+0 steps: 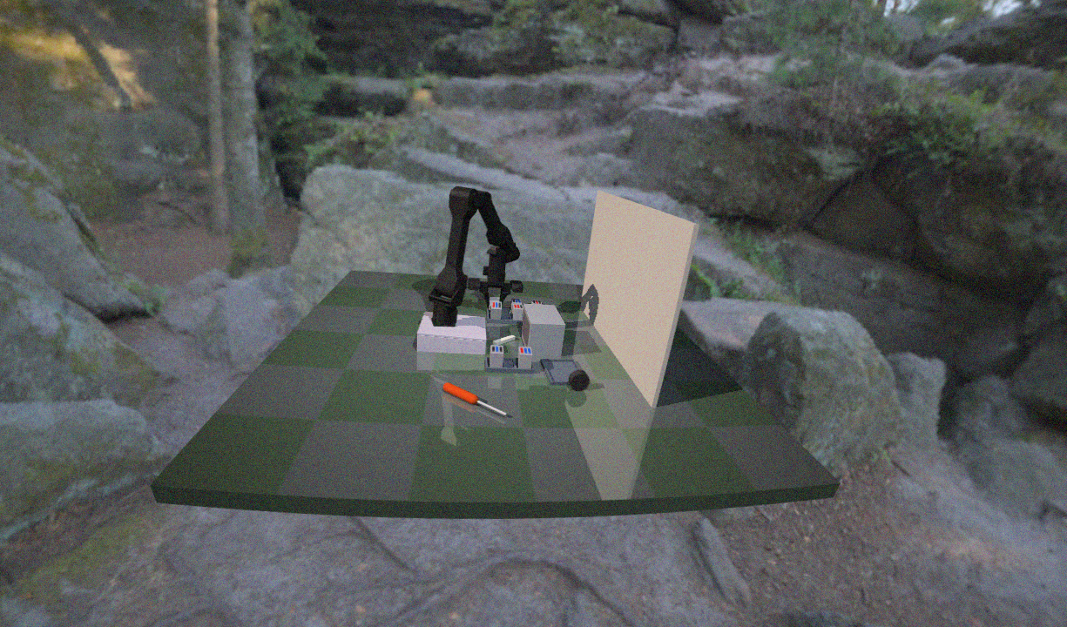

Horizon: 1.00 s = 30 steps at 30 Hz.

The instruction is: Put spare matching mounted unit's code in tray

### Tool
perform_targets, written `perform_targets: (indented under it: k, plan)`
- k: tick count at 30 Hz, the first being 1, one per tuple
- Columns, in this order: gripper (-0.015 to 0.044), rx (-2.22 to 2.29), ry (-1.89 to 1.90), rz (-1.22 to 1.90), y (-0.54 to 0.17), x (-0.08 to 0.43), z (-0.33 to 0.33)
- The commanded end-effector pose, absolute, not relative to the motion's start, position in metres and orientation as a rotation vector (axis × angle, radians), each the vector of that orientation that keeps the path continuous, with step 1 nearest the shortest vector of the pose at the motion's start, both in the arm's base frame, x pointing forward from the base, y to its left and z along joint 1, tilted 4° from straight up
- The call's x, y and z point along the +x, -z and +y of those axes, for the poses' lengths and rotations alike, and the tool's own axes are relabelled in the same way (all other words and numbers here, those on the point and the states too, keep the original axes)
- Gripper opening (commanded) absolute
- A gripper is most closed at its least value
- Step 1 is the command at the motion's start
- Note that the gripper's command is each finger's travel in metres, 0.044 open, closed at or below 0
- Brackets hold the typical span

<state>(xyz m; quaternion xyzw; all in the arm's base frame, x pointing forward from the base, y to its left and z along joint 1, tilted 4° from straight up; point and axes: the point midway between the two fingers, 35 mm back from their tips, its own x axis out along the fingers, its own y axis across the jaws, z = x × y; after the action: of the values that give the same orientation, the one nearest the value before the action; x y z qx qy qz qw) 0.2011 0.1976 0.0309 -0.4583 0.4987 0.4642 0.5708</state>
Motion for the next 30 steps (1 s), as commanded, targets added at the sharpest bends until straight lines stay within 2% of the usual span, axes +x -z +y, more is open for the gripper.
perform_targets:
  k: [1,15,22,30]
  plan:
    - [0.0,-1.075,-1.089,1.17,-0.031,0.201,0.198]
    - [0.0,-1.082,-1.087,1.168,-0.106,0.197,0.192]
    - [0.0,-1.08,-1.083,1.166,-0.11,0.197,0.193]
    - [0.0,-1.081,-1.085,1.167,-0.148,0.195,0.194]
